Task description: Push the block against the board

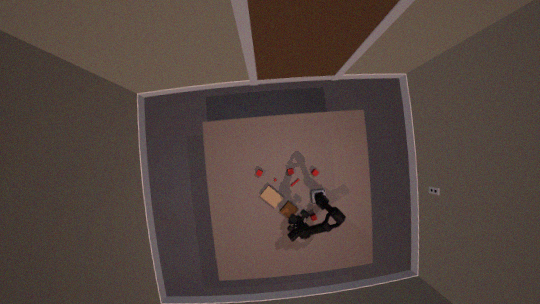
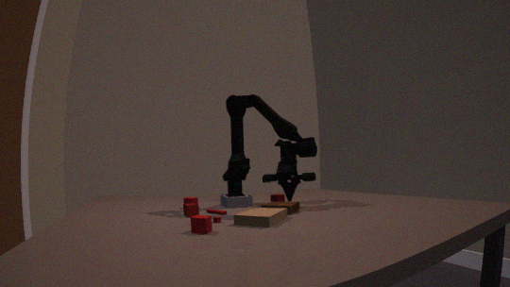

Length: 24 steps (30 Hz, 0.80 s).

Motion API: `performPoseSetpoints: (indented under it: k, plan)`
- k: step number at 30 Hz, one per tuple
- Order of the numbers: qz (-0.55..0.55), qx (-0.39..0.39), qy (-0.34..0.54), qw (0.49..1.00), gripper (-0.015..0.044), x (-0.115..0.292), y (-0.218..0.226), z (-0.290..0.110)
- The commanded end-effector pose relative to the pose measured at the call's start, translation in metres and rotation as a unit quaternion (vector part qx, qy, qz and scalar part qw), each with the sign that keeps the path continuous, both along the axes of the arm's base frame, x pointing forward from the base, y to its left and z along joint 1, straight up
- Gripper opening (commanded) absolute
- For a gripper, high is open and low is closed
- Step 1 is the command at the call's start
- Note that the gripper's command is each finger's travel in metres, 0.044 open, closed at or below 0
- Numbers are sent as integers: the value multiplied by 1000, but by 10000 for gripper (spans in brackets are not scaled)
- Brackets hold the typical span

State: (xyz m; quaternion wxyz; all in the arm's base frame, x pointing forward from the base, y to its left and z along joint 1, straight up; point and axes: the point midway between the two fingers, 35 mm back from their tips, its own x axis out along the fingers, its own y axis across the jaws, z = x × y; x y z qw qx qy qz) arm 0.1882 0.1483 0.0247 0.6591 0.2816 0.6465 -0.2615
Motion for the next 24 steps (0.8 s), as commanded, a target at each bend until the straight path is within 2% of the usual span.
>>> performPoseSetpoints:
  k: [1, 24]
  plan:
    - [-4, -4, 5, 1000, 0, -4, -3, -22]
    - [-4, -4, 4, 1000, 0, 6, -11, -22]
